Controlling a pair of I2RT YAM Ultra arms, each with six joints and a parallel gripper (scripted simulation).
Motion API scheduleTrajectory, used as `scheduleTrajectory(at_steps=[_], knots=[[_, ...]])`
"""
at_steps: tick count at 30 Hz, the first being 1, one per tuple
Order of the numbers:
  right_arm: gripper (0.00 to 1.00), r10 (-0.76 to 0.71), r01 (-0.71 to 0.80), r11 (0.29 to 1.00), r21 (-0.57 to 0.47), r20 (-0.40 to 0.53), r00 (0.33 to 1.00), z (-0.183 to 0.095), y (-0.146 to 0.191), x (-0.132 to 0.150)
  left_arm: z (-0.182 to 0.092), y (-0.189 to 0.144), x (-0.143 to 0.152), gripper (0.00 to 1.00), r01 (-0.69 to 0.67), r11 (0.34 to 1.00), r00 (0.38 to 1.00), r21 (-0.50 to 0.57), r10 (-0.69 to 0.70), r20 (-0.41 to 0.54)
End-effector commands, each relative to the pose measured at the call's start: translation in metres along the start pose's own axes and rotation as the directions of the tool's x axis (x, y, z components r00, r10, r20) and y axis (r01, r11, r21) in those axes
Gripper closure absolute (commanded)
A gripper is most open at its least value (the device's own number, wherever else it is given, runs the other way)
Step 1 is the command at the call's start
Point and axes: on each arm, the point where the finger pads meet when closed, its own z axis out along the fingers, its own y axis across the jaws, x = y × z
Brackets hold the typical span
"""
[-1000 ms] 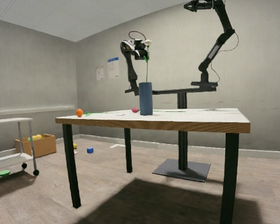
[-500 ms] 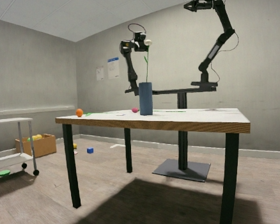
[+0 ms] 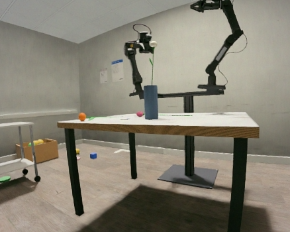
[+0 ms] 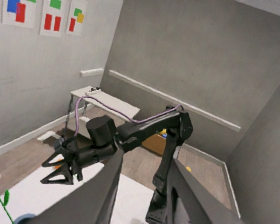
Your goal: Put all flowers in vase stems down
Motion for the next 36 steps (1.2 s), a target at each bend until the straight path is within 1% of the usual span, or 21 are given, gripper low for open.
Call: scheduleTrajectory(at_steps=[1,8,11,14,18,19,20,21,33,35,36], knots=[[0.40,0.020,-0.020,1.000,0.000,0.062,0.998,-0.014,-0.002,-0.027,0.006,-0.001,0.000,0.70,0.007,1.000,1.000,-0.001,-0.007,-0.014],[0.40,0.024,-0.025,1.000,0.003,0.073,0.997,-0.009,-0.005,-0.029,0.006,-0.001,0.000,0.70,0.007,1.000,1.000,-0.001,-0.007,-0.014],[0.40,0.020,-0.020,1.000,0.001,0.061,0.998,-0.006,-0.005,-0.023,0.006,-0.001,0.000,0.70,0.007,1.000,1.000,-0.001,-0.007,-0.014],[0.40,0.011,-0.011,1.000,-0.006,0.039,0.999,-0.012,0.000,-0.009,0.006,-0.001,0.000,0.70,0.007,1.000,1.000,-0.001,-0.007,-0.014],[0.40,0.010,-0.009,1.000,-0.008,0.037,0.999,-0.014,0.003,-0.007,0.006,-0.001,0.000,0.70,0.007,1.000,1.000,-0.001,-0.007,-0.014],[0.40,0.017,-0.017,1.000,-0.003,0.053,0.998,-0.019,0.001,-0.014,0.006,-0.001,0.000,0.70,0.007,1.000,1.000,-0.001,-0.007,-0.014],[0.40,0.011,-0.011,1.000,-0.004,0.033,0.999,-0.019,0.002,-0.003,0.006,-0.001,0.000,0.70,0.007,1.000,1.000,-0.001,-0.007,-0.014],[0.40,0.008,-0.008,1.000,-0.004,0.022,1.000,-0.021,0.002,0.001,0.006,-0.001,0.000,0.70,0.007,1.000,1.000,-0.001,-0.007,-0.014],[0.40,0.007,-0.007,1.000,-0.002,0.018,1.000,-0.075,0.000,0.032,0.006,-0.001,0.000,0.70,0.007,1.000,1.000,-0.001,-0.007,-0.014],[0.40,0.007,-0.007,1.000,-0.002,0.018,1.000,-0.075,0.000,0.032,0.006,-0.001,0.000,0.70,0.007,1.000,1.000,-0.001,-0.007,-0.014],[0.40,0.010,-0.010,1.000,-0.002,0.026,1.000,-0.080,0.000,0.031,0.006,-0.001,0.000,0.70,0.007,1.000,1.000,-0.001,-0.007,-0.014]])
